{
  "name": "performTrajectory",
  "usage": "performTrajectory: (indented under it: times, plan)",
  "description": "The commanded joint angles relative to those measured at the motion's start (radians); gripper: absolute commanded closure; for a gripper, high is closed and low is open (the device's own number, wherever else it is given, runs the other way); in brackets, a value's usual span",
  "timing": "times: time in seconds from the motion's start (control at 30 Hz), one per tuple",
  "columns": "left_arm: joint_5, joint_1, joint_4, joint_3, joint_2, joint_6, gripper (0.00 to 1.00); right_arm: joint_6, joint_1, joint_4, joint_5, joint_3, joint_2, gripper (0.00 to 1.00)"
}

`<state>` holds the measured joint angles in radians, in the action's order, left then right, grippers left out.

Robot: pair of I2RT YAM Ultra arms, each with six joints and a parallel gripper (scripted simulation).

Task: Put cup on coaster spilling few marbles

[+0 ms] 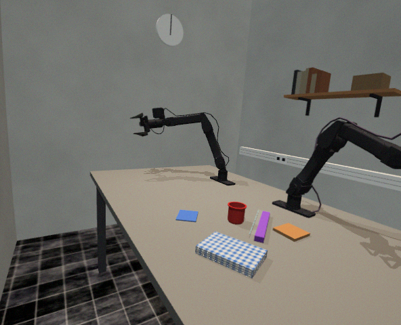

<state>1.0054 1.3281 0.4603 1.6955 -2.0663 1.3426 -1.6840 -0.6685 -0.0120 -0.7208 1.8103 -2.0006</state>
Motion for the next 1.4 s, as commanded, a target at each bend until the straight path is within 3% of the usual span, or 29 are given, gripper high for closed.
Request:
performTrajectory:
  times: [0.0,0.57,0.7,1.03,1.1,1.37]
  plan:
    - [-0.001,0.0,0.008,0.015,0.018,-0.01,0.0,0.006,0.0,-0.013,-0.002,0.02,0.025,0.0]
    - [0.0,0.0,0.004,0.005,0.008,0.0,0.0,0.0,0.0,-0.004,0.0,0.005,0.008,0.0]
    - [0.034,-0.004,-0.017,-0.025,0.027,-0.066,0.0,0.08,0.029,0.008,0.042,-0.021,0.031,0.0]
    - [0.111,-0.03,-0.119,-0.247,0.174,-0.331,0.0,0.371,0.331,0.011,0.169,-0.224,0.215,0.0]
    - [0.111,-0.03,-0.119,-0.247,0.174,-0.331,0.0,0.371,0.331,0.011,0.169,-0.224,0.215,0.0]
    - [0.128,-0.061,-0.289,-0.405,0.309,-0.596,0.0,0.662,0.65,0.034,0.306,-0.43,0.409,0.0]
